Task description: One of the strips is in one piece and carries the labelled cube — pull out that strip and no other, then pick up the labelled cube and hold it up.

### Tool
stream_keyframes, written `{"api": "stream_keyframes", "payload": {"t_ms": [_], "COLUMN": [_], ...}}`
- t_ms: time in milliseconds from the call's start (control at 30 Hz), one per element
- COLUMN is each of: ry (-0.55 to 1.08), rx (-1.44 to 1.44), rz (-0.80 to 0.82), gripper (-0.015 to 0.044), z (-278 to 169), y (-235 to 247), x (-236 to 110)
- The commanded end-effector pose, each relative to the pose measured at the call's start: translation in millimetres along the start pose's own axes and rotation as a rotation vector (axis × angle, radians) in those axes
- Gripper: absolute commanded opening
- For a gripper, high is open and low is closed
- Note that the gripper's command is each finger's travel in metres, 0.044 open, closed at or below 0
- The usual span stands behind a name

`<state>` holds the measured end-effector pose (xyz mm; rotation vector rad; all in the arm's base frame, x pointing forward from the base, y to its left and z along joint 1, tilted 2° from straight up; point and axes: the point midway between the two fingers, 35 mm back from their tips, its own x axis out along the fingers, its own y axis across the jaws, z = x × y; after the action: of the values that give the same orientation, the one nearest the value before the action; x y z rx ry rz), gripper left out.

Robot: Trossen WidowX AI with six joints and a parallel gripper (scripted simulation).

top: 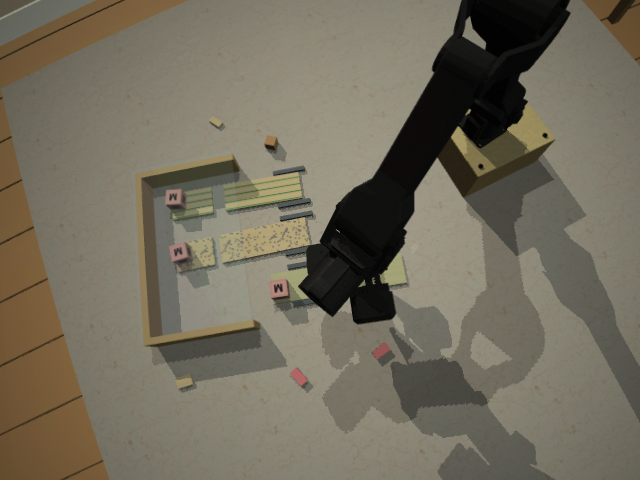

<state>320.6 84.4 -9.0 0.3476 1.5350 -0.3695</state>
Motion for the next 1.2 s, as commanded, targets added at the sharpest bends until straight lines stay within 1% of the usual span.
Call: {"api": "stream_keyframes", "payload": {"t_ms": [0,67,1133,1167], "ry": [-0.002,-0.003,-0.014,-0.014], "rx": [-0.003,-0.003,-0.003,-0.003], "rz": [0.0,0.0,0.0,0.0], "gripper": [0.0394,0.044,0.044,0.0414], "z": [15,23,148,148], "y": [1,1,7,7], "x": [-2,-3,-20,-20]}}
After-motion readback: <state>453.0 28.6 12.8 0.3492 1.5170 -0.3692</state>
